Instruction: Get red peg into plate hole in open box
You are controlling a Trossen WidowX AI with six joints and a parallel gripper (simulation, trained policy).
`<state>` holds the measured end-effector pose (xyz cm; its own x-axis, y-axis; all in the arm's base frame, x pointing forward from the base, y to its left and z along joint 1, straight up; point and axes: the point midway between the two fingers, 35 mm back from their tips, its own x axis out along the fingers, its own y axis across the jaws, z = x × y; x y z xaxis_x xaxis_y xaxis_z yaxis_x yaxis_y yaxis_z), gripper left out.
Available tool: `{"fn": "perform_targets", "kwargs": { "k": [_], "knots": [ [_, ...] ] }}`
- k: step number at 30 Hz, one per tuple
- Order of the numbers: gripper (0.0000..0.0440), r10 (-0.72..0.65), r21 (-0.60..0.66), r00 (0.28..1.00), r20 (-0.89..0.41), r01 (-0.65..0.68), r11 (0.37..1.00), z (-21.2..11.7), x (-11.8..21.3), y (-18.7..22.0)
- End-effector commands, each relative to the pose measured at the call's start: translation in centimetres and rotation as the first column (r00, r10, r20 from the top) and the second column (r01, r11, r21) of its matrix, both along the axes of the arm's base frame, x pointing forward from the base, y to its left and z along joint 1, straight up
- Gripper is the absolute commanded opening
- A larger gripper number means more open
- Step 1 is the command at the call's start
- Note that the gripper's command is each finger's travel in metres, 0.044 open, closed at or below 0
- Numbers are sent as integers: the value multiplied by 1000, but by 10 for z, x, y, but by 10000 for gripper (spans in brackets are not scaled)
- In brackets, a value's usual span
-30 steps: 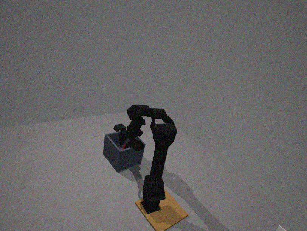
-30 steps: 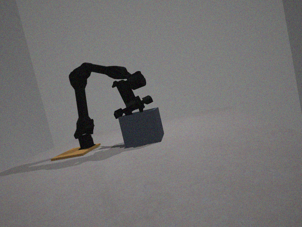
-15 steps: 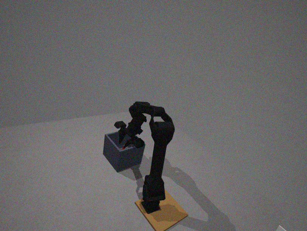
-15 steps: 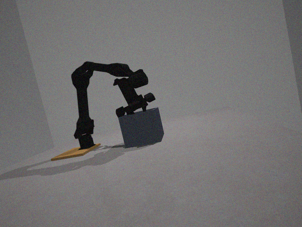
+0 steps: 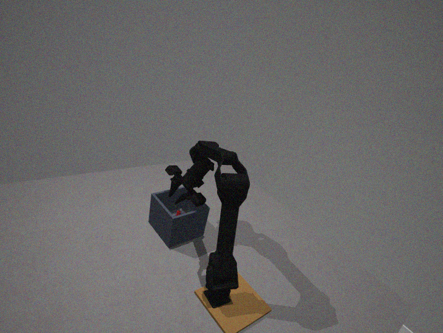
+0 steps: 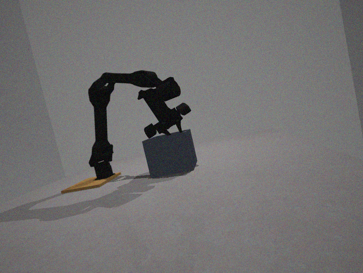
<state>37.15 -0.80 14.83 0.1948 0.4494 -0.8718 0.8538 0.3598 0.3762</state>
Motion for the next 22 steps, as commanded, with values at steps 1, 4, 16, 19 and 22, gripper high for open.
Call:
{"fn": "perform_targets", "kwargs": {
  "k": [1, 4, 16, 19, 22],
  "knots": [
    [161, 11, 33, 1000, 24, -12, 999, 7, 5, 0],
    [159, 18, 52, 999, 44, -20, 998, 13, 8, 0],
    [154, 53, 102, 992, 115, -65, 993, 23, 20, -5],
    [153, 63, 110, 989, 132, -78, 991, 24, 24, -7],
    [152, 74, 116, 986, 150, -92, 989, 25, 27, -9]
  ]
}}
